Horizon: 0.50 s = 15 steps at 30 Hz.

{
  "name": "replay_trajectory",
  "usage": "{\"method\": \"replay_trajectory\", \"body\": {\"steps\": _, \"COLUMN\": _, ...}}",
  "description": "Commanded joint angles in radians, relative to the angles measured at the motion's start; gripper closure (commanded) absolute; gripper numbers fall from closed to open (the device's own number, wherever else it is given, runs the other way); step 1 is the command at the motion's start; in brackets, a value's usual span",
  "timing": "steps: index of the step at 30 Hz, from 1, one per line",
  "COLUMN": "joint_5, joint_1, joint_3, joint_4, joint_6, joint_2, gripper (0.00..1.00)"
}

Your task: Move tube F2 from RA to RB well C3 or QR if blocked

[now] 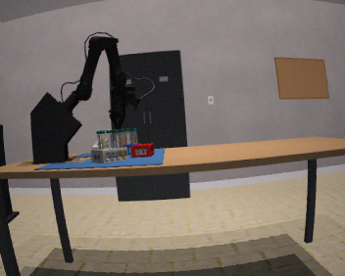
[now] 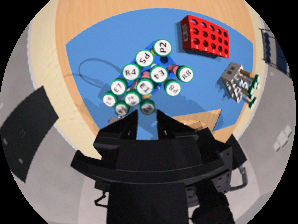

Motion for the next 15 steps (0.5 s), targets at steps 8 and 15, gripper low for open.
{"method": "replay_trajectory", "body": {"steps": 8, "joint_5": -0.007, "joint_1": -0.011, "joint_3": 0.017, "joint_4": 0.036, "joint_6": -0.012, "joint_2": 0.003, "gripper": 0.7}}
{"method": "replay_trajectory", "body": {"steps": 15, "joint_5": -0.013, "joint_1": -0.017, "joint_3": -0.015, "joint_4": 0.053, "joint_6": -0.017, "joint_2": 0.023, "gripper": 0.7}}
